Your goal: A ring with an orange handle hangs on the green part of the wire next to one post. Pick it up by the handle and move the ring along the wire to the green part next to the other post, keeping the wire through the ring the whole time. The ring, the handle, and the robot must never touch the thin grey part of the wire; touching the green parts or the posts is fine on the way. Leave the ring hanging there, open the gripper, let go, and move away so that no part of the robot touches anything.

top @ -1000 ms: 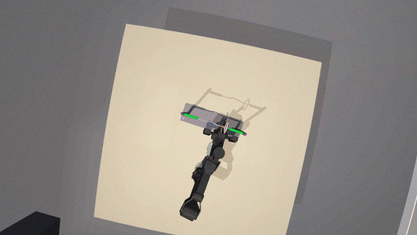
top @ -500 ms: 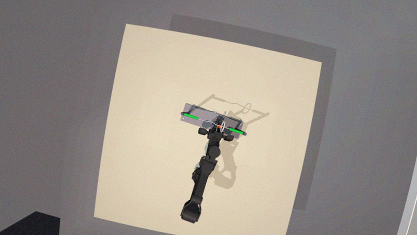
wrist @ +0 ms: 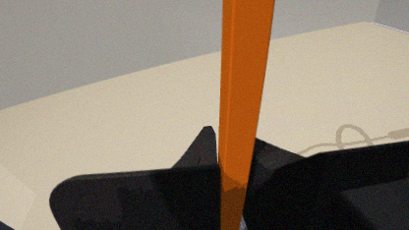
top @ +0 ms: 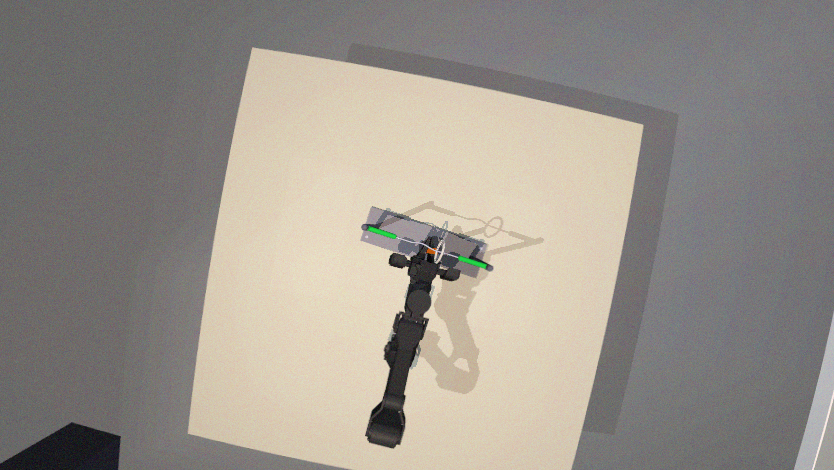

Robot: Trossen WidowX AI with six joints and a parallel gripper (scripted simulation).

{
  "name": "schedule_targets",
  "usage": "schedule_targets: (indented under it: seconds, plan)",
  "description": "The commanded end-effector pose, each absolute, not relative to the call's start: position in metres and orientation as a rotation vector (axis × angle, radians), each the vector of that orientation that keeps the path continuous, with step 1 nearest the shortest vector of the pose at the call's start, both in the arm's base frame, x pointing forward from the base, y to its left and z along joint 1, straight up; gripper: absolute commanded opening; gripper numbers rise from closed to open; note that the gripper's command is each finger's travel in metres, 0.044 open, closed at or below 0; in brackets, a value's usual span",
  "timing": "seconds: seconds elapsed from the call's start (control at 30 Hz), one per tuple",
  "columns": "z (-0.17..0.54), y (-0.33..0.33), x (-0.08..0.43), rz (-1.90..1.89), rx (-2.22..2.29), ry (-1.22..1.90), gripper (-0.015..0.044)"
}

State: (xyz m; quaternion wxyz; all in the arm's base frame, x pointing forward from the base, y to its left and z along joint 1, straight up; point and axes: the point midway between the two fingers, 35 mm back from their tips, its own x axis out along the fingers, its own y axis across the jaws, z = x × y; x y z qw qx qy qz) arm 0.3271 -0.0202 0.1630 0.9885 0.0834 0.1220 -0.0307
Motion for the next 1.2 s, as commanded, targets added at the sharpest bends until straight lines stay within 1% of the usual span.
schedule_targets:
  seconds: [0.0,0.67,1.17]
  plan:
    - [0.1656,-0.0165,0.3274,-0.081,0.169,0.242,-0.0150]
    - [0.1667,-0.0099,0.3286,-0.216,0.077,0.265,-0.0150]
    - [0.1671,-0.0105,0.3301,-0.164,-0.044,0.282,-0.0150]
